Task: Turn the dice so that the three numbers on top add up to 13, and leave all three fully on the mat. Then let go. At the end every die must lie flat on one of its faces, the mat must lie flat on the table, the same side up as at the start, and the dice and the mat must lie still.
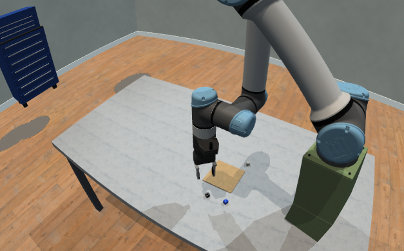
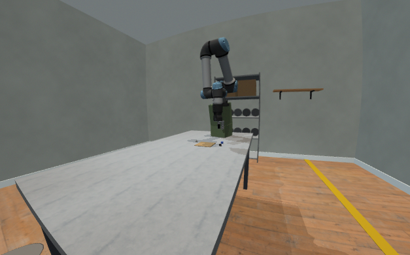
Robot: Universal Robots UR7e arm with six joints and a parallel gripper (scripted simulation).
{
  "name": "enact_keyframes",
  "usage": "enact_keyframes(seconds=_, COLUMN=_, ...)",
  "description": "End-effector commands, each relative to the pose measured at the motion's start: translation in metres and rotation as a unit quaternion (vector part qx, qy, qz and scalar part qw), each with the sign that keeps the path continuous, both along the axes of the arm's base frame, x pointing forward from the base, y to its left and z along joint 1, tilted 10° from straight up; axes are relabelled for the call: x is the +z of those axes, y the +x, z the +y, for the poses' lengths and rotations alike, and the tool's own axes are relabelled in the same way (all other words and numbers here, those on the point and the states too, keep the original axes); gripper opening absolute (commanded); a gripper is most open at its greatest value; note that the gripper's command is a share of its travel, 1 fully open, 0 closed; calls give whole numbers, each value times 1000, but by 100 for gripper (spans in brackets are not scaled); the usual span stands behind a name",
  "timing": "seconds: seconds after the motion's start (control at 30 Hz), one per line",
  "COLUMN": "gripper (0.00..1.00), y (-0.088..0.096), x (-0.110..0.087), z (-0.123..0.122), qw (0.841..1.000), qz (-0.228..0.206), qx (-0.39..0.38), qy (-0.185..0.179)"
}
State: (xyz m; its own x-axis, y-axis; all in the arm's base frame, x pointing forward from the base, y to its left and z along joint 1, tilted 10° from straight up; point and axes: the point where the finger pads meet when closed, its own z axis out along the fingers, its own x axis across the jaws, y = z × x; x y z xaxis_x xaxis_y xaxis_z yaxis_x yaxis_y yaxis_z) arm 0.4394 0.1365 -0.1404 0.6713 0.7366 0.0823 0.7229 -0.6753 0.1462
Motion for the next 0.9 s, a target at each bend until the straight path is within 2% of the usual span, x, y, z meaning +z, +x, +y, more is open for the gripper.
enact_keyframes(seconds=0.0, gripper=100, y=0, x=3, z=0, qw=1000, qz=0, qx=0, qy=0)
enact_keyframes(seconds=0.53, gripper=100, y=-4, x=3, z=0, qw=1000, qz=0, qx=7, qy=-1)
enact_keyframes(seconds=0.63, gripper=100, y=-18, x=-3, z=-3, qw=999, qz=2, qx=42, qy=-7)
enact_keyframes(seconds=0.87, gripper=100, y=-73, x=-18, z=-13, qw=984, qz=7, qx=174, qy=-29)
